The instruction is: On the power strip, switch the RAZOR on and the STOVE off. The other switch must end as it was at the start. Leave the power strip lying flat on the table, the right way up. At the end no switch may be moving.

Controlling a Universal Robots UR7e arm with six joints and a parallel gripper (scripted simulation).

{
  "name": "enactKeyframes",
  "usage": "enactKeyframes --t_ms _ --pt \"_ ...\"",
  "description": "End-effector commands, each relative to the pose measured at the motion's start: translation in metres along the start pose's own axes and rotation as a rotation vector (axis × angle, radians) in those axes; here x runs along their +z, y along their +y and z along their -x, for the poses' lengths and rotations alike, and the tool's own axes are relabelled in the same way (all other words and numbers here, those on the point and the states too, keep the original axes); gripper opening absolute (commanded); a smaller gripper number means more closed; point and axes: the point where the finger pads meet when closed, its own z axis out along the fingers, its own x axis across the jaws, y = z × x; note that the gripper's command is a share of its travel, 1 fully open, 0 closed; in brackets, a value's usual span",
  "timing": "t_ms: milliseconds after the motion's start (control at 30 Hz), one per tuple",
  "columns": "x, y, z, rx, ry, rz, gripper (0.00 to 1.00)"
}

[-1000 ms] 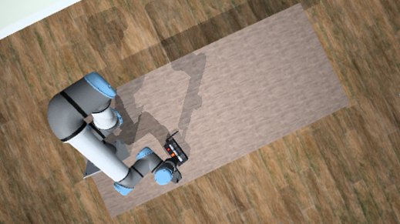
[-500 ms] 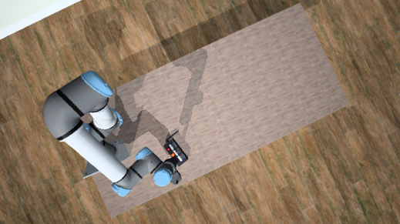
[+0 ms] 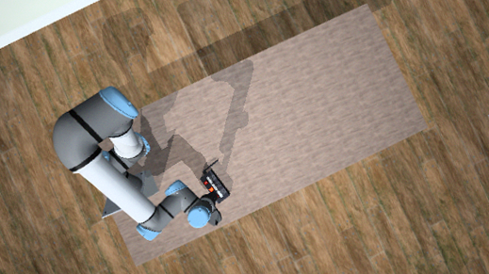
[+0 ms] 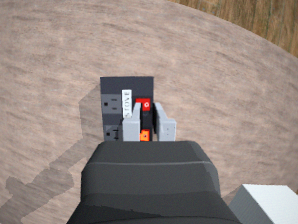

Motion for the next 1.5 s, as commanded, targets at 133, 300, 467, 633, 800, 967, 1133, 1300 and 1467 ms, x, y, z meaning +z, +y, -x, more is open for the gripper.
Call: enactKeyframes --t_ms 133,300,467,633,800,967,1133,1300,1467 --pt "-0.012 0.0 0.0 0.0 -0.001 -0.001 1.0" --pt "-0.026 0.0 0.0 0.0 -0.001 -0.001 1.0" --pt "-0.056 0.0 0.0 0.0 -0.001 -0.001 1.0" --pt "-0.084 0.0 0.0 0.0 -0.001 -0.001 1.0" --pt "-0.094 0.0 0.0 0.0 -0.001 -0.001 1.0" --pt "-0.1 0.0 0.0 0.0 -0.001 -0.001 1.0" --pt "-0.1 0.0 0.0 0.0 -0.001 -0.001 1.0" --pt "-0.1 0.0 0.0 0.0 -0.001 -0.001 1.0" --pt "-0.1 0.0 0.0 0.0 -0.001 -0.001 1.0"
